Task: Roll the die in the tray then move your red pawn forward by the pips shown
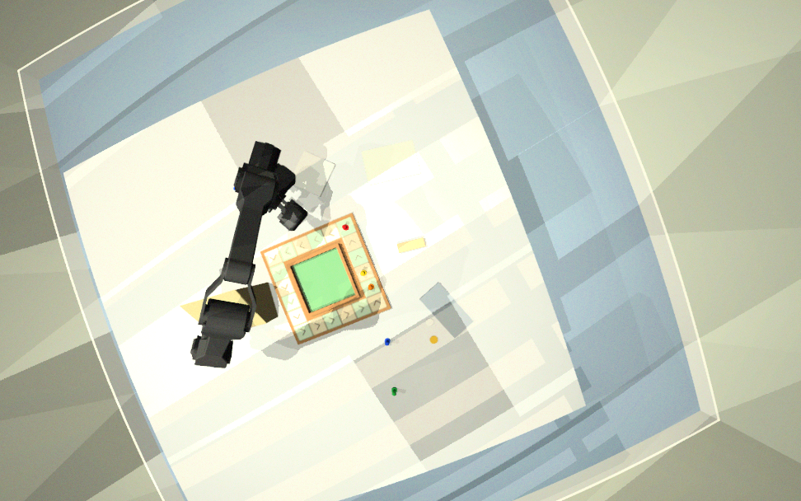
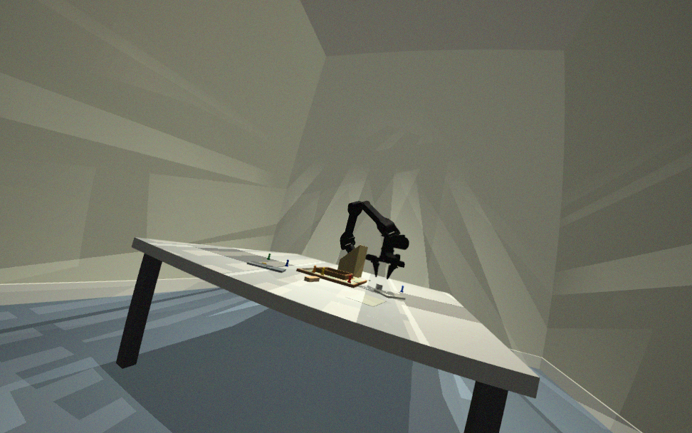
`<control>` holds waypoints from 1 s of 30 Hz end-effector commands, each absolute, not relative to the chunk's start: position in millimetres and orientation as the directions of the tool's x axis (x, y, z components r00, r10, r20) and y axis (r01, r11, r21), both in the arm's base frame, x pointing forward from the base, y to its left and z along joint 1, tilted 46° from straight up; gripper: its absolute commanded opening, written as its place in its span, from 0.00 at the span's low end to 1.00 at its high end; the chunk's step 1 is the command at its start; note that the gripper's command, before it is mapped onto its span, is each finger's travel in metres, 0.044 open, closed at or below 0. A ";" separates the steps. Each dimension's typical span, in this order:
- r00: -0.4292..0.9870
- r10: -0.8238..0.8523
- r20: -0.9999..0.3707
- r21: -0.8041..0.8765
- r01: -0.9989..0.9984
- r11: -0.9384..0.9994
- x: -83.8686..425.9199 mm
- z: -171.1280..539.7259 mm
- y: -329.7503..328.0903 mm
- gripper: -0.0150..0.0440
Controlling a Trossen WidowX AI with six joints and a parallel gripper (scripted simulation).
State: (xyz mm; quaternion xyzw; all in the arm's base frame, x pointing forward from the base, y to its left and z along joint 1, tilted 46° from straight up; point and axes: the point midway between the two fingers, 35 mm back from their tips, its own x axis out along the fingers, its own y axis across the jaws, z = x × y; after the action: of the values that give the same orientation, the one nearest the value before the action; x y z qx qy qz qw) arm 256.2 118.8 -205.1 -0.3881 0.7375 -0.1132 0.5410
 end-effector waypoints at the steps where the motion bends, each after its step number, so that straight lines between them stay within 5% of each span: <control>1: -0.094 -0.701 -0.707 -0.604 -0.435 0.667 259.4 -206.8 118.5 0.72; 30: -0.094 -0.703 -0.705 -0.606 -0.435 0.666 252.9 -234.7 85.4 0.72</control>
State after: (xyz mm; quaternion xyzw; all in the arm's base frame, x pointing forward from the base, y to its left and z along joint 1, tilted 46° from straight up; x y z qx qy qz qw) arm 255.8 91.7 -230.0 -0.3868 0.7283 -0.1212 0.5525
